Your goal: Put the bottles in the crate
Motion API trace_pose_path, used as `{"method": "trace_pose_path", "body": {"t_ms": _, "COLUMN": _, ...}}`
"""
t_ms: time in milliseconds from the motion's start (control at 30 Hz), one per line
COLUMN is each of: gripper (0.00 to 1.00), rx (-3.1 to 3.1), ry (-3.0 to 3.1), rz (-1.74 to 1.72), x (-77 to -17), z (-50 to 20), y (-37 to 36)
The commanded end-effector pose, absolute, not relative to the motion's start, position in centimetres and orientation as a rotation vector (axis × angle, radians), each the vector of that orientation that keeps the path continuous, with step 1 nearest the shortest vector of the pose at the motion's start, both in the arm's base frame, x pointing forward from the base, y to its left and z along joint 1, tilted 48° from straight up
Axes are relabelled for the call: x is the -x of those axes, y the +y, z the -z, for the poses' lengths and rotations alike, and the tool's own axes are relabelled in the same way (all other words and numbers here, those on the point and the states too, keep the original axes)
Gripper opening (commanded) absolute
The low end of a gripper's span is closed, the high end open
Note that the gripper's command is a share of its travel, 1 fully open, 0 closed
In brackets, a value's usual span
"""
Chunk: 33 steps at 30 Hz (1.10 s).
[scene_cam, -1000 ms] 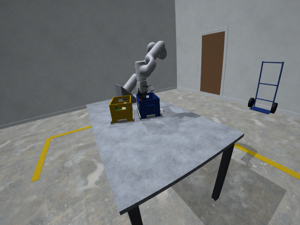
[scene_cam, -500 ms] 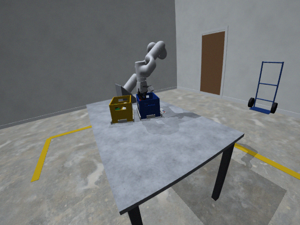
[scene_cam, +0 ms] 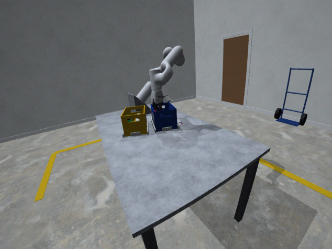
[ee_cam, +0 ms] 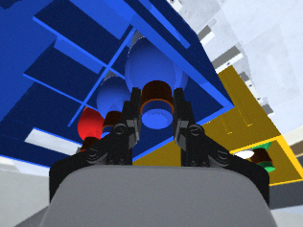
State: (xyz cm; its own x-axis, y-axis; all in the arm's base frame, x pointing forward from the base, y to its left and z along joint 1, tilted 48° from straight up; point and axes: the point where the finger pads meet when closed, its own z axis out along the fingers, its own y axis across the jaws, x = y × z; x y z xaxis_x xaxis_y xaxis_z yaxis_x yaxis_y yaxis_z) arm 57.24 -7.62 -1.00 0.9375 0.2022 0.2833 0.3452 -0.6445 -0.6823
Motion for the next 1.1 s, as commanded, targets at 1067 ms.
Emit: {"method": "trace_pose_path", "body": {"t_ms": 1067, "gripper": 0.00, "rx": 2.290, "ry": -0.385, "rz": 0.233, "x": -57.4, "z": 2.0, "y": -6.5}}
